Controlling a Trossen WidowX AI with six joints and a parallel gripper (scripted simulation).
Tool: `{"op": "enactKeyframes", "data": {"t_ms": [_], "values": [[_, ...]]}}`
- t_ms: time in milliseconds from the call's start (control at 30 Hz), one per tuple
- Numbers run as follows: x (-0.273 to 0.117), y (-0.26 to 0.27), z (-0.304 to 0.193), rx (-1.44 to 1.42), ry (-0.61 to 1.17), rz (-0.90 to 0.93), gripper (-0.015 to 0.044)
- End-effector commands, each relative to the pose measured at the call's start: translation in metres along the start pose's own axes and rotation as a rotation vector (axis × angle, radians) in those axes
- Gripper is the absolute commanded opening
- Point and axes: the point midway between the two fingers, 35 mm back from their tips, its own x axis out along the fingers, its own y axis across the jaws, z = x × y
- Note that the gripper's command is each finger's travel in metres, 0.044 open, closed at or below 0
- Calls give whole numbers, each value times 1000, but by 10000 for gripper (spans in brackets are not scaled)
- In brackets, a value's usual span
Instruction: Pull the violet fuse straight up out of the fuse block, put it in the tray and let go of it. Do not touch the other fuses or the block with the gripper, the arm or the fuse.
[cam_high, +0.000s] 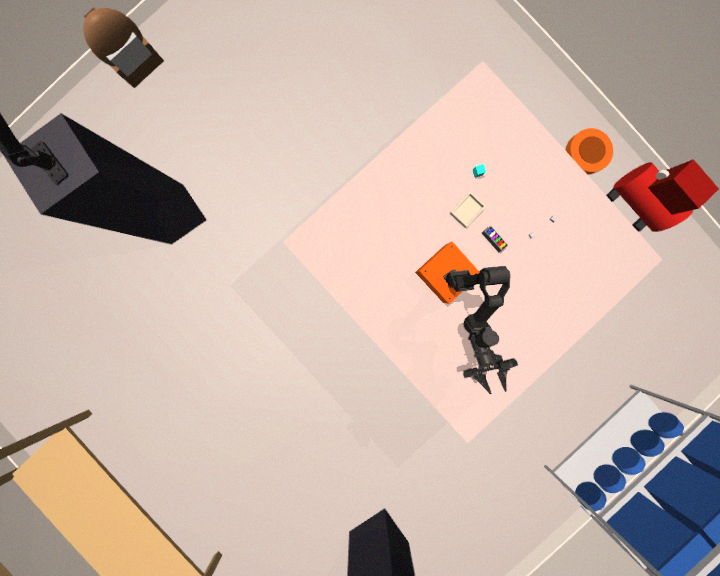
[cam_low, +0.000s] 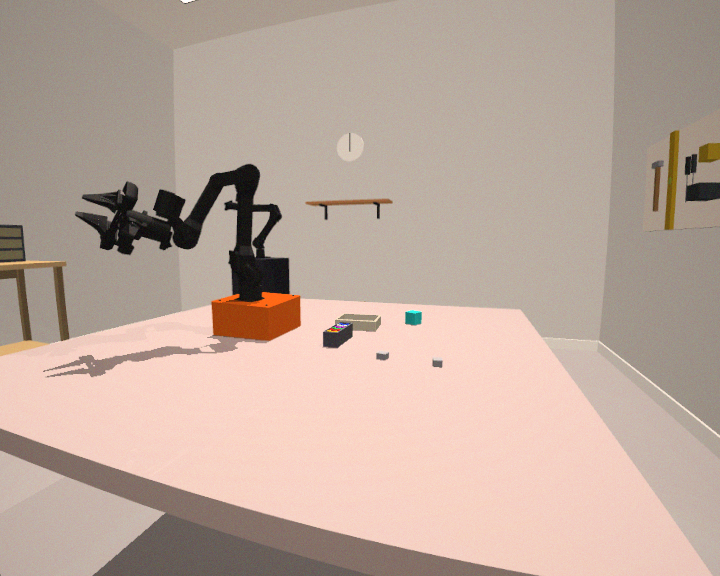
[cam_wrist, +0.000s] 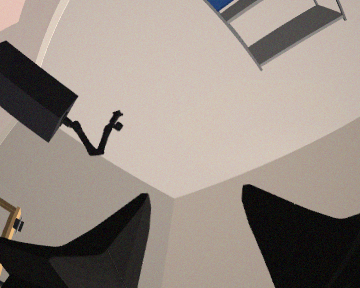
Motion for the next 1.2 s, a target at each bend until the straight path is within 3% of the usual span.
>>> {"op": "enactKeyframes", "data": {"t_ms": [0, 233, 567, 700, 967, 1167], "values": [[0, -1, 2, 3, -5, 0, 231], [7, -31, 75, 208, -210, 10, 64], [-31, -102, 215, 637, -673, 166, 64], [-74, -140, 261, 726, -876, 215, 64], [-135, -176, 311, 833, -1095, 395, 64], [-216, -209, 347, 908, -1279, 625, 64]]}}
